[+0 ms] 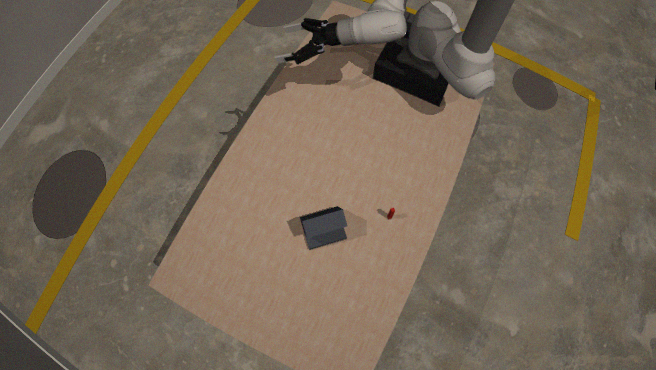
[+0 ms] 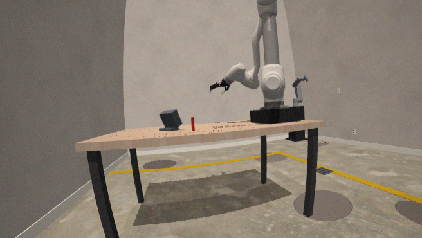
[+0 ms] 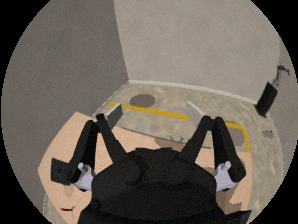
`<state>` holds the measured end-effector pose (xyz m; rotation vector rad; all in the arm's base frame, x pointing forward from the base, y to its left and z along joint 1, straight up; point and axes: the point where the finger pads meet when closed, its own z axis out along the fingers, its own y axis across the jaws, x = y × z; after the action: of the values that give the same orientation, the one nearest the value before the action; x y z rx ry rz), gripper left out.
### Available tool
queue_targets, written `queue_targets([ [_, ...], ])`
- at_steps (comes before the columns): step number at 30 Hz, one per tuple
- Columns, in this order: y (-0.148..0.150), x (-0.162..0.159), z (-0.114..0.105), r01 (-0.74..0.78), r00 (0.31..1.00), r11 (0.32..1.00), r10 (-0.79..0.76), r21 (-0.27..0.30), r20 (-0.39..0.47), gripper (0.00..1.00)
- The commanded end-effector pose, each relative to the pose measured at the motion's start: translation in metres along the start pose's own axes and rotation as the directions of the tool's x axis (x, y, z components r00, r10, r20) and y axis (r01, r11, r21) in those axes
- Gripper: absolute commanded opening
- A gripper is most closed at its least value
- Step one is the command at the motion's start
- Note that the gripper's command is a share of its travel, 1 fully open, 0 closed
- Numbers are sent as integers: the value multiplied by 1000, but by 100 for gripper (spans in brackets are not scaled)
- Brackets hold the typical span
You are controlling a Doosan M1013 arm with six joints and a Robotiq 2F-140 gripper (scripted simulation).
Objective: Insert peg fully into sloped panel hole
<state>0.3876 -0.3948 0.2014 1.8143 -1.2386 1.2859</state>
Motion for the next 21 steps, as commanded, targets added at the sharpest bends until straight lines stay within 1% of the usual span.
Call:
queue_targets([
  [1, -22, -1, 4, -26, 1000, 1000, 26, 3, 12, 100],
  [2, -25, -1, 6, -43, 999, 999, 43, -6, 18, 100],
  [4, -25, -1, 6, -43, 999, 999, 43, -6, 18, 100],
  [12, -49, -10, 12, -179, 981, 981, 184, -80, 65, 100],
  [19, -75, -27, 12, -286, 947, 946, 303, -151, 110, 100],
  [21, -75, -27, 12, -286, 947, 946, 303, -151, 110, 100],
])
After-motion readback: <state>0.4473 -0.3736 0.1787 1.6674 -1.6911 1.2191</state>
